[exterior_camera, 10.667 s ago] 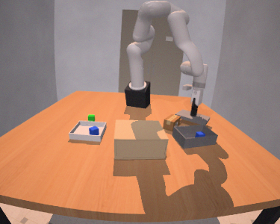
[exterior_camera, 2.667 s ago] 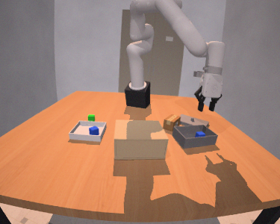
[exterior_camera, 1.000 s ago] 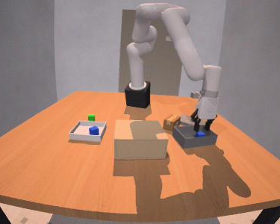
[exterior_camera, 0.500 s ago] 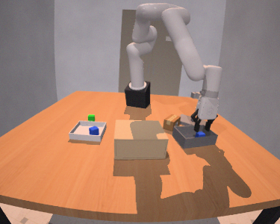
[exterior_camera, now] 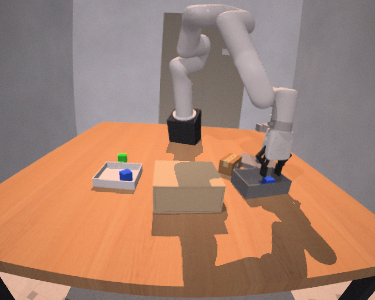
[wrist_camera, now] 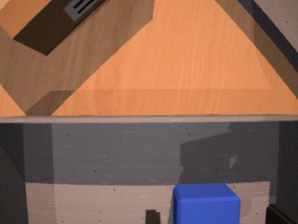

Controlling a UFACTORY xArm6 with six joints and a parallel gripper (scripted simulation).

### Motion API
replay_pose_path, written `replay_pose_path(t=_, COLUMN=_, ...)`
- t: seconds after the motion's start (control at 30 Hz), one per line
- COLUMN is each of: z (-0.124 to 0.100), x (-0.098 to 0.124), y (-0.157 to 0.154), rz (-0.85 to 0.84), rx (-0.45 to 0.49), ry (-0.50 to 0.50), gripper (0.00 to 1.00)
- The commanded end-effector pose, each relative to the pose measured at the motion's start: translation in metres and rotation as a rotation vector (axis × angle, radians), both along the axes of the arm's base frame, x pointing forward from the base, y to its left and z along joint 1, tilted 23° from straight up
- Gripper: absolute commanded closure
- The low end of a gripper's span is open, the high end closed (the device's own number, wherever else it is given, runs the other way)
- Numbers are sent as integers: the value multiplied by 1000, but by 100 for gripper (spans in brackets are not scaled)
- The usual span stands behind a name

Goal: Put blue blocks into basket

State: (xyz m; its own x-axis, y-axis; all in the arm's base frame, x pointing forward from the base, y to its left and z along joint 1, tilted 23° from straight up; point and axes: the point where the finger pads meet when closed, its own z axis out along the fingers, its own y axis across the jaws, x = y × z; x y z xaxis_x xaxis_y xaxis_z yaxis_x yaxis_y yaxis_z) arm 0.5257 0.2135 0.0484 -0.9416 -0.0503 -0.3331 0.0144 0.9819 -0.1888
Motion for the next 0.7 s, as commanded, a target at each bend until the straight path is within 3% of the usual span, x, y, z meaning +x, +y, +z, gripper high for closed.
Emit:
replay_pose_path(t=0.0, z=1, x=1, y=1, rz=1, rx=2, ry=-4, gripper=35)
replay_pose_path(t=0.67, z=-8, x=5, y=-1, rz=1, rx=2, ry=-4, gripper=35)
